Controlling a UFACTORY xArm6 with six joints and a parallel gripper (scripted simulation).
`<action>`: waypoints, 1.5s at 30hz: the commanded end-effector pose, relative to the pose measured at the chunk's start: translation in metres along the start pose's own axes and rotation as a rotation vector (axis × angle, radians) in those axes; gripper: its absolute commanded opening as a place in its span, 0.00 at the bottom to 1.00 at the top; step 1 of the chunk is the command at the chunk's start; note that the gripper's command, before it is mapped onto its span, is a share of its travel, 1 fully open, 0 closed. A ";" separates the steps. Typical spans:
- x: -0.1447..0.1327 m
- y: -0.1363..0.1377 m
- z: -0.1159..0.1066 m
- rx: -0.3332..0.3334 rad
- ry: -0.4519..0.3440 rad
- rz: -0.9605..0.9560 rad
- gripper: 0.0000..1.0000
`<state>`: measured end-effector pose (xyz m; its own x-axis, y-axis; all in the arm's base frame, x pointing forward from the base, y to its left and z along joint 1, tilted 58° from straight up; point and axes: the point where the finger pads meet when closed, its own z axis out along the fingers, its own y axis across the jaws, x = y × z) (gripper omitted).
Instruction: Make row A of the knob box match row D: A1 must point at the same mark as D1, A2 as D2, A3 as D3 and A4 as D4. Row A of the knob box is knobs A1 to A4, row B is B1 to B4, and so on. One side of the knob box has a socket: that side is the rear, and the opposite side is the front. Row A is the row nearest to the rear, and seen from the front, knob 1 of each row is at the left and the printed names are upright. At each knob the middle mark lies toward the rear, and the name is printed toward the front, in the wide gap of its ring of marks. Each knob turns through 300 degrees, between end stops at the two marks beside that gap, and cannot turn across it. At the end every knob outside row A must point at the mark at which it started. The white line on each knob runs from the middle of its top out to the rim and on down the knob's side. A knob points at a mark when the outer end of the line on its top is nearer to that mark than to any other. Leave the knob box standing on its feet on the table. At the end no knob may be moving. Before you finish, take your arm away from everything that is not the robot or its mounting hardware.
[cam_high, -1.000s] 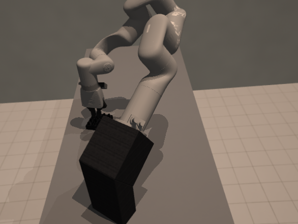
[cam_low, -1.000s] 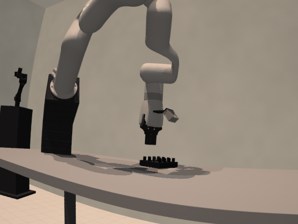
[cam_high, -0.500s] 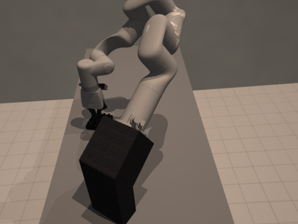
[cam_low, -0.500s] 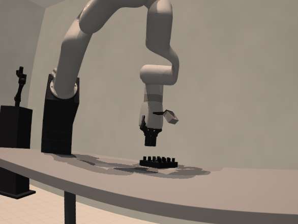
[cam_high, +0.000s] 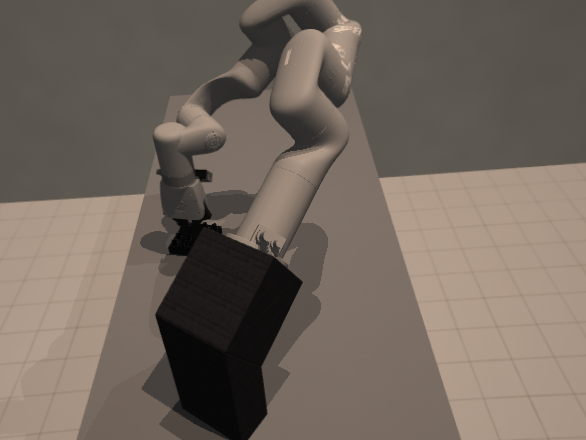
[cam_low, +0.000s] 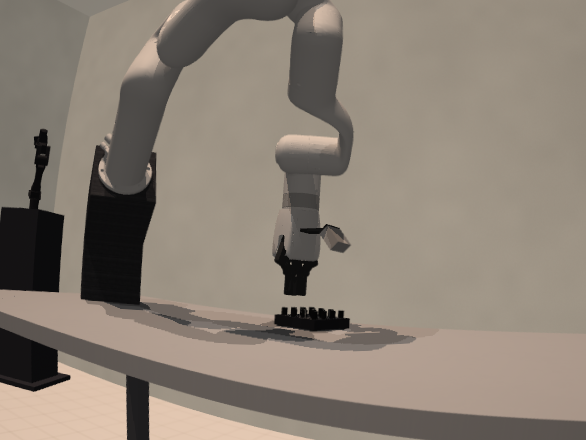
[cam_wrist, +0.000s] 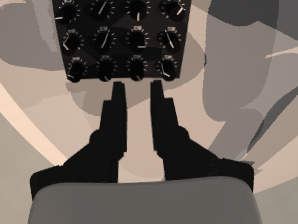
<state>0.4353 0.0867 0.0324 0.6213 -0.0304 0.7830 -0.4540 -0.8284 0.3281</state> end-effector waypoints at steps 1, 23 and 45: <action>0.000 -0.001 0.004 0.002 0.001 0.000 0.19; 0.000 -0.001 0.020 0.002 0.001 0.000 0.19; 0.000 -0.001 0.021 0.002 0.001 0.000 0.19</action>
